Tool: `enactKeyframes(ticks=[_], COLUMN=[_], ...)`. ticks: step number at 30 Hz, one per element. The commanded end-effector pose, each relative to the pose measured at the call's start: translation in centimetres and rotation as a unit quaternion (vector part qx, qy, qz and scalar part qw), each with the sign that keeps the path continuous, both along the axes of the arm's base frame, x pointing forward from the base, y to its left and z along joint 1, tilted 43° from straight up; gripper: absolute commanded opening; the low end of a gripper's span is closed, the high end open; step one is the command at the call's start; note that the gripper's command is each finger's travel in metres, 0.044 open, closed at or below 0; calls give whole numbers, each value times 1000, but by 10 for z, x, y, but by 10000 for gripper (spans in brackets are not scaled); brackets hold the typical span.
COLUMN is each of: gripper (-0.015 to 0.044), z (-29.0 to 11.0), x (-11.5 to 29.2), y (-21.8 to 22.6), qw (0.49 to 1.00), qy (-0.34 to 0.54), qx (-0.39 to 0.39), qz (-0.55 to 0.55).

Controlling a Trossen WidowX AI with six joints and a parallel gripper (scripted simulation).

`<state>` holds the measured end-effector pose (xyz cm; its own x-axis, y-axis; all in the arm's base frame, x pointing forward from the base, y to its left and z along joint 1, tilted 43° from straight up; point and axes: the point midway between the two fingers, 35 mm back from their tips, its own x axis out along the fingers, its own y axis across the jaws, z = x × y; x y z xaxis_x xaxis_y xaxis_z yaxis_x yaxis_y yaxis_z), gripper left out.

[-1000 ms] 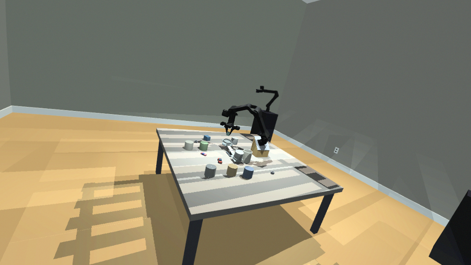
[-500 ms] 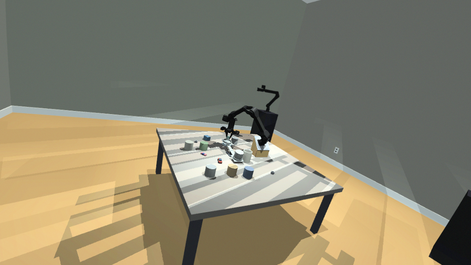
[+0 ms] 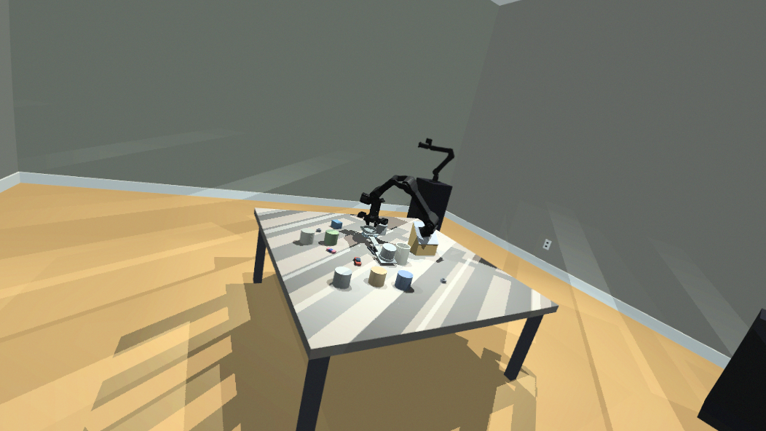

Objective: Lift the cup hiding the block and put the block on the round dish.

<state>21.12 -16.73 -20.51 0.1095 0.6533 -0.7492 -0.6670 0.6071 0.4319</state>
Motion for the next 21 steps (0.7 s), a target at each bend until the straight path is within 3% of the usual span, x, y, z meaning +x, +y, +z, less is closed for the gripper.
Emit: enactKeyframes(ticks=[1,7,21], gripper=[0,0,368], z=[-5,-11,-8], x=[0,1,1], y=[6,12,8], qw=[1000,1000,1000], qy=[3,2,0], qx=[5,5,1], qz=[-3,-3,1])
